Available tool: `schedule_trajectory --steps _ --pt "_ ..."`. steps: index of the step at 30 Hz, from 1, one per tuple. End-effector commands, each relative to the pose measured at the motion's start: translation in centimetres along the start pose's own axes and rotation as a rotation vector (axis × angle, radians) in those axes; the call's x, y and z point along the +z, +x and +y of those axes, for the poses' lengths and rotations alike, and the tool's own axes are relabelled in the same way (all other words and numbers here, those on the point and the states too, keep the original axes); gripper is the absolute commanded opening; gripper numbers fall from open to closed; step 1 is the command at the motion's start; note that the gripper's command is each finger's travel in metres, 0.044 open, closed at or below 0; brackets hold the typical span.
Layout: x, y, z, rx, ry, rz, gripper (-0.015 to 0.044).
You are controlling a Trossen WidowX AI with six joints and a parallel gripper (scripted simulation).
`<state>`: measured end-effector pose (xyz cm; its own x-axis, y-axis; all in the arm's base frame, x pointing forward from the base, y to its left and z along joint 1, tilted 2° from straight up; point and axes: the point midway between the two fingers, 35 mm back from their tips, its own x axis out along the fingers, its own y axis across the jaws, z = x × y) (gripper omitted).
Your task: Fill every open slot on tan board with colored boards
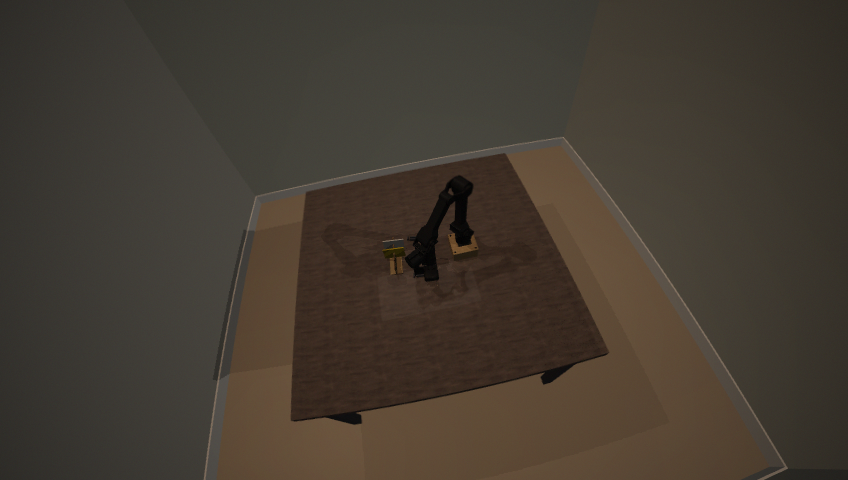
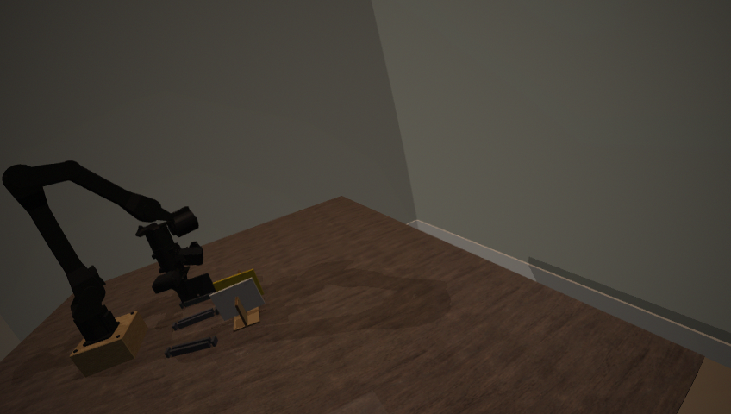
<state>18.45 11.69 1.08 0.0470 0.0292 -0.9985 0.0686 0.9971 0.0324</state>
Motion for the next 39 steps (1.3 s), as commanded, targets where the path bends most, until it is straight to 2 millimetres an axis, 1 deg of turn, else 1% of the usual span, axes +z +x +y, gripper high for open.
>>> schedule_trajectory --steps 1,18,39 --pt "0.0 -0.4 0.0 0.000 -0.002 0.000 0.0000" --pt "0.0 -3.5 0.0 0.000 -0.002 0.000 0.0000" --pt "0.0 -8.0 0.0 0.000 -0.002 -0.001 0.0000"
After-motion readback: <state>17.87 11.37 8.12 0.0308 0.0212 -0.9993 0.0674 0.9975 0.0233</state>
